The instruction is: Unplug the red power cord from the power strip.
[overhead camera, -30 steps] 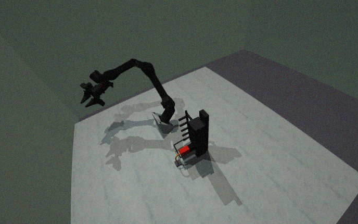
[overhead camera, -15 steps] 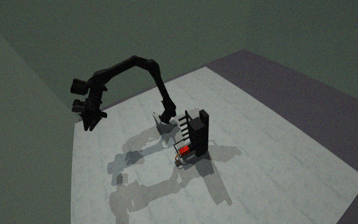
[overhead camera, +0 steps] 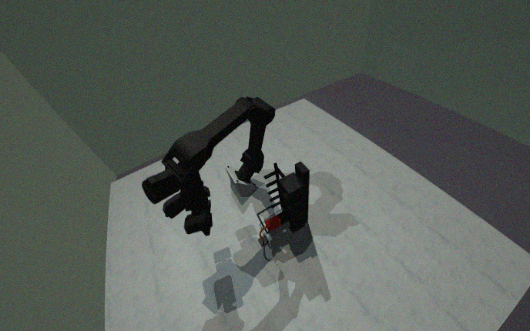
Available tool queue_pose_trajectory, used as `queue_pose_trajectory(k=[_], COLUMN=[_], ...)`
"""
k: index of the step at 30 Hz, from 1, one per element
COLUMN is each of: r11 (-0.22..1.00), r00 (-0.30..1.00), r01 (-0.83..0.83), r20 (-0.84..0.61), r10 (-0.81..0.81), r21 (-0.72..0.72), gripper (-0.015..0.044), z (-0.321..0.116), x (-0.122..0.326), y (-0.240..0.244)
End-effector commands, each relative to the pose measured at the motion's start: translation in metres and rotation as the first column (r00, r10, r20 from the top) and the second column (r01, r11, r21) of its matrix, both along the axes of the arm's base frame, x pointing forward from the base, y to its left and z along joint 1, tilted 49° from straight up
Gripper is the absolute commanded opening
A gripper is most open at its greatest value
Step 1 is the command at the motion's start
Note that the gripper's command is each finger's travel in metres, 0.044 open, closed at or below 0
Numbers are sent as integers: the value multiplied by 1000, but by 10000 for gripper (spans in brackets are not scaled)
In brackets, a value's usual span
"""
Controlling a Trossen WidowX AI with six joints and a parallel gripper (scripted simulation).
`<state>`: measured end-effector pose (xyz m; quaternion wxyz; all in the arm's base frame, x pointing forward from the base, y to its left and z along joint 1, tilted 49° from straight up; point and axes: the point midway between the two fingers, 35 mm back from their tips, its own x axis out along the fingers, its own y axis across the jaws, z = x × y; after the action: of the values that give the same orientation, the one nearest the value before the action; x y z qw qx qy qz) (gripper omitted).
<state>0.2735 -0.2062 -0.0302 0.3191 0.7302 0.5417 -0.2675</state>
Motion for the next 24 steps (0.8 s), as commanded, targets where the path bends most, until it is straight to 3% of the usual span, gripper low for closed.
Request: queue_pose_trajectory(k=[1, 7, 24], r11=[989, 927, 924], r00=[989, 916, 913], r01=[-130, -341, -347], r20=[-68, -165, -168], r10=[134, 365, 372], r21=[65, 157, 160], gripper=[160, 160, 160], z=[16, 44, 54], x=[13, 17, 18], y=[58, 150, 161])
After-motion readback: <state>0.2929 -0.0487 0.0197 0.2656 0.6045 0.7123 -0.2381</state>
